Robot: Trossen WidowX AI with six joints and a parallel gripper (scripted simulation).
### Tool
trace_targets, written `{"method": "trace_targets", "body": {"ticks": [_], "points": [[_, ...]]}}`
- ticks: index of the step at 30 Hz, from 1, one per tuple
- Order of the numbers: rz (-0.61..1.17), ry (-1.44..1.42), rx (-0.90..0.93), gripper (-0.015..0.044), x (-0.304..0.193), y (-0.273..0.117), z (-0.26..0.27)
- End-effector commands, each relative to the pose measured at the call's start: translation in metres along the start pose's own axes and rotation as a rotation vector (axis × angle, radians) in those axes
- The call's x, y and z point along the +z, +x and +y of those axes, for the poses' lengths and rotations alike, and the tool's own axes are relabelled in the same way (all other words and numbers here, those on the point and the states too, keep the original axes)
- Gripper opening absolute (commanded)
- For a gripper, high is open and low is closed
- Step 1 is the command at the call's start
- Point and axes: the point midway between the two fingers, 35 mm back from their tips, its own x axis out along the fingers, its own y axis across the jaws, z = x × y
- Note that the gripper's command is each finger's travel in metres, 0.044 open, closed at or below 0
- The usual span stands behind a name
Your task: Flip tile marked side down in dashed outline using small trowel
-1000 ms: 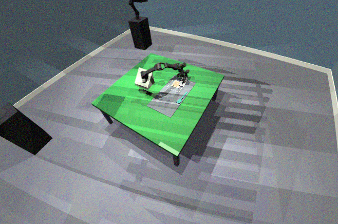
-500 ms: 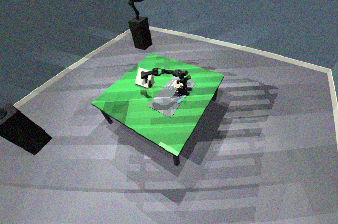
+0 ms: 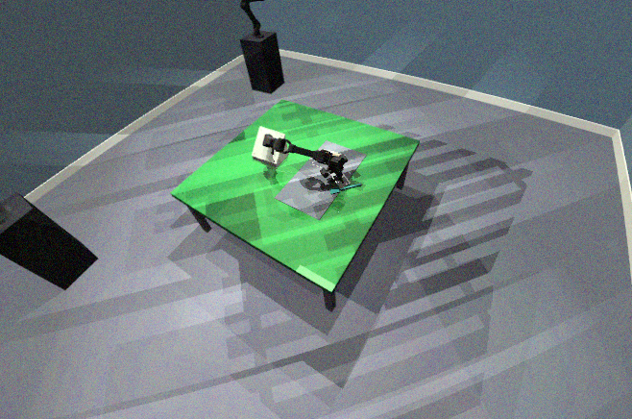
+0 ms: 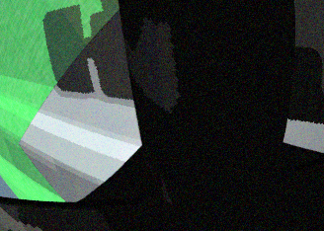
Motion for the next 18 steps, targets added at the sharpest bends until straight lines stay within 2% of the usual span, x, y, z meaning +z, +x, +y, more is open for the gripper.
{"method": "trace_targets", "body": {"ticks": [1, 18], "points": [[0.059, -0.039, -0.010, 0.0000, 0.019, -0.009, -0.050], [0.263, -0.347, 0.232, 0.0000, 0.025, -0.108, -0.211]]}}
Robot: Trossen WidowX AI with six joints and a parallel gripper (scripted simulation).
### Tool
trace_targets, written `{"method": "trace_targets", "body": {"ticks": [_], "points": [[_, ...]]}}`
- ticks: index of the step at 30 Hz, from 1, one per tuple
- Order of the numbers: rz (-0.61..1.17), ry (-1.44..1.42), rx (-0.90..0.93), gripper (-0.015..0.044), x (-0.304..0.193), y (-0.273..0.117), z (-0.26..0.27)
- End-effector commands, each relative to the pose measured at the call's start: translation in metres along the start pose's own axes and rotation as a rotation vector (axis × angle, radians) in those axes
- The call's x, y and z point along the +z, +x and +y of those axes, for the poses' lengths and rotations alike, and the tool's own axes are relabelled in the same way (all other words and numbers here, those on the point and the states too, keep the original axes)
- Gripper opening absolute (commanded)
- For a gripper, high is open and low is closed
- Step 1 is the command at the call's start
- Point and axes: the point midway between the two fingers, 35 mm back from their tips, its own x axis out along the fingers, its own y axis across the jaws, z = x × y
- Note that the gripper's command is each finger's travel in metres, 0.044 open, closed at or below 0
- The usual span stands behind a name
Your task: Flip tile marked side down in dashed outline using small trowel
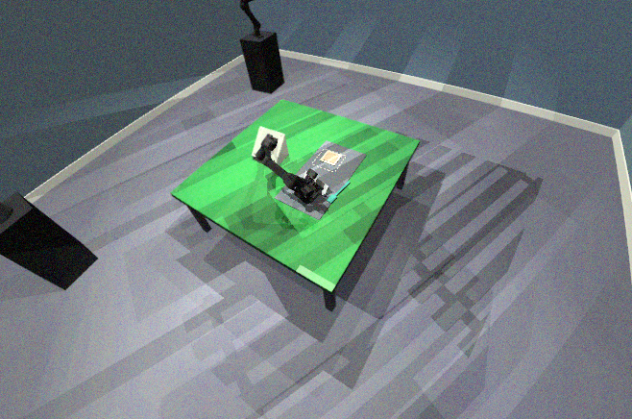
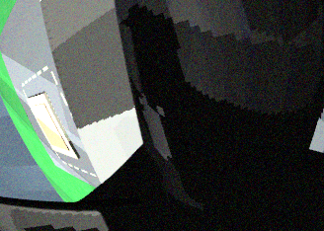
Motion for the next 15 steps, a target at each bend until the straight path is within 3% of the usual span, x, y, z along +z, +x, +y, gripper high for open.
{"method": "trace_targets", "body": {"ticks": [1, 8, 15], "points": [[0.003, -0.067, 0.065, 0.0000, -0.018, -0.028, -0.016], [-0.005, -0.187, 0.184, 0.0000, -0.063, -0.078, -0.048], [-0.008, -0.197, 0.195, 0.0000, -0.068, -0.083, -0.050]]}}
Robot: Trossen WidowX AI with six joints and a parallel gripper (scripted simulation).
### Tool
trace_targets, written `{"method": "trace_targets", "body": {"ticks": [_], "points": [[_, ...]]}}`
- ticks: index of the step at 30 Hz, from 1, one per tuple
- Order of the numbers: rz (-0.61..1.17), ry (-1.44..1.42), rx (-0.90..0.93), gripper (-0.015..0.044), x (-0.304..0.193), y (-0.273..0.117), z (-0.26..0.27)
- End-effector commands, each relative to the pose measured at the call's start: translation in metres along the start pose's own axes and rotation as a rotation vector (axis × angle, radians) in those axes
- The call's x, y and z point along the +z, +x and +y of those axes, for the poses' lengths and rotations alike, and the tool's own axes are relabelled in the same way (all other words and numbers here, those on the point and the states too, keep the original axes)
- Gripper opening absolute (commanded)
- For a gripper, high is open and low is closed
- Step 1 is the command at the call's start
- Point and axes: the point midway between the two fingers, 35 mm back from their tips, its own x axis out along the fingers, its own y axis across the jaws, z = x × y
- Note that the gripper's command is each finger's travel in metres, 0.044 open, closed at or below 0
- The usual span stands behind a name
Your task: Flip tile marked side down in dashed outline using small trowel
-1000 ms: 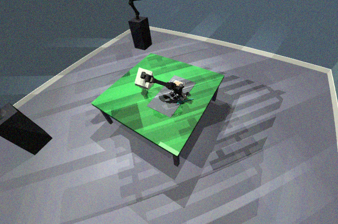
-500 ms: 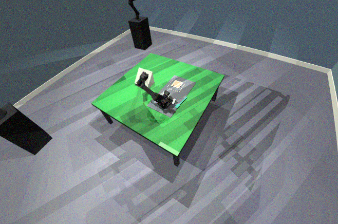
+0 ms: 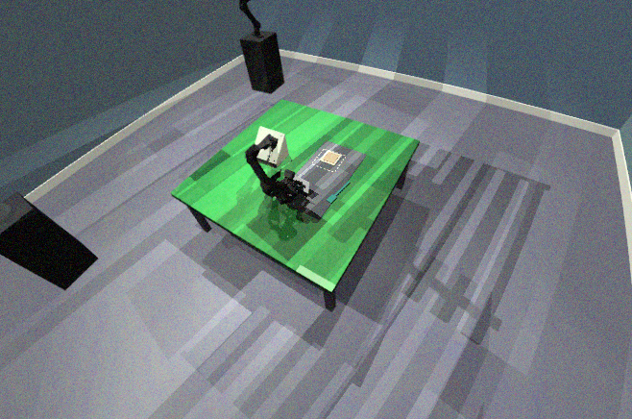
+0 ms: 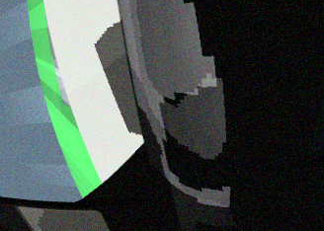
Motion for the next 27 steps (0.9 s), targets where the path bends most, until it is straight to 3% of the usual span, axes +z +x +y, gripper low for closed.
{"method": "trace_targets", "body": {"ticks": [1, 27], "points": [[0.000, -0.019, 0.018, 0.0000, 0.001, 0.000, 0.006], [0.001, -0.019, 0.016, 0.0000, 0.003, 0.023, -0.023]]}}
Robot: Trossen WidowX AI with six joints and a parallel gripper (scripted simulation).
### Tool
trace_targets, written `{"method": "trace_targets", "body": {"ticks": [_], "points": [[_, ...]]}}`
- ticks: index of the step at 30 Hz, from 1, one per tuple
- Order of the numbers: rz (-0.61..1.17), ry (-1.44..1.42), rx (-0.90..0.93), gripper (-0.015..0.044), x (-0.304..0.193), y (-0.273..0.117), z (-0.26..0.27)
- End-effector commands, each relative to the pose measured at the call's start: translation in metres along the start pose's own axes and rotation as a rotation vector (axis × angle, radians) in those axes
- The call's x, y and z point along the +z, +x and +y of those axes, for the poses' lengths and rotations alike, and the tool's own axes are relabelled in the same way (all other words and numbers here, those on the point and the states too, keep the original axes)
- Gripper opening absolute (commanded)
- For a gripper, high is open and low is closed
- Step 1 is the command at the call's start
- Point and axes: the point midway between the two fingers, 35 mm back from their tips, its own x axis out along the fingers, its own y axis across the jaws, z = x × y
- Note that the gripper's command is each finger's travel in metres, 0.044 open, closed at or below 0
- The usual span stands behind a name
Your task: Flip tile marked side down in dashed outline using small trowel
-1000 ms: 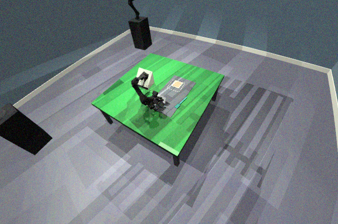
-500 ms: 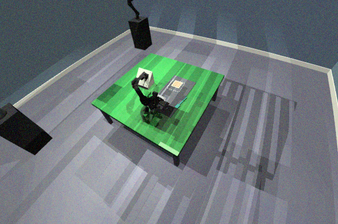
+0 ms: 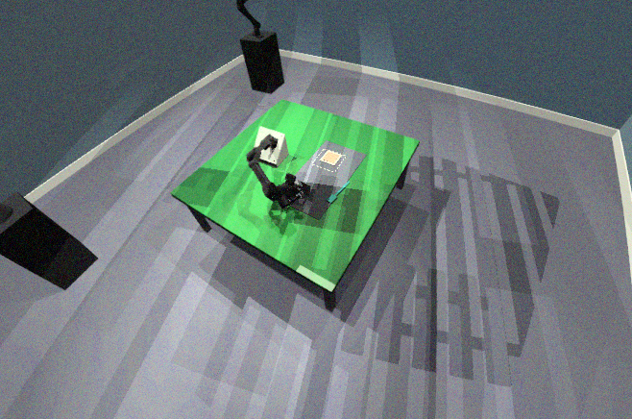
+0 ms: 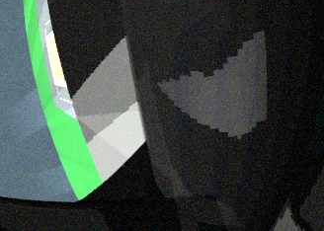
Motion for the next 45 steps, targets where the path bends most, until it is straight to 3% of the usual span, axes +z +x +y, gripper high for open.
{"method": "trace_targets", "body": {"ticks": [1, 12, 21, 31, 39, 45], "points": [[-0.002, -0.006, 0.008, 0.0026, 0.001, 0.002, 0.000], [-0.002, -0.006, 0.008, 0.0300, 0.001, 0.002, 0.000], [-0.002, -0.006, 0.008, 0.0300, 0.001, 0.001, 0.000], [-0.012, 0.006, 0.003, 0.0300, 0.000, -0.030, 0.003], [-0.011, 0.005, 0.013, 0.0300, -0.045, -0.053, 0.086], [-0.010, -0.001, 0.013, 0.0300, -0.050, -0.054, 0.093]]}}
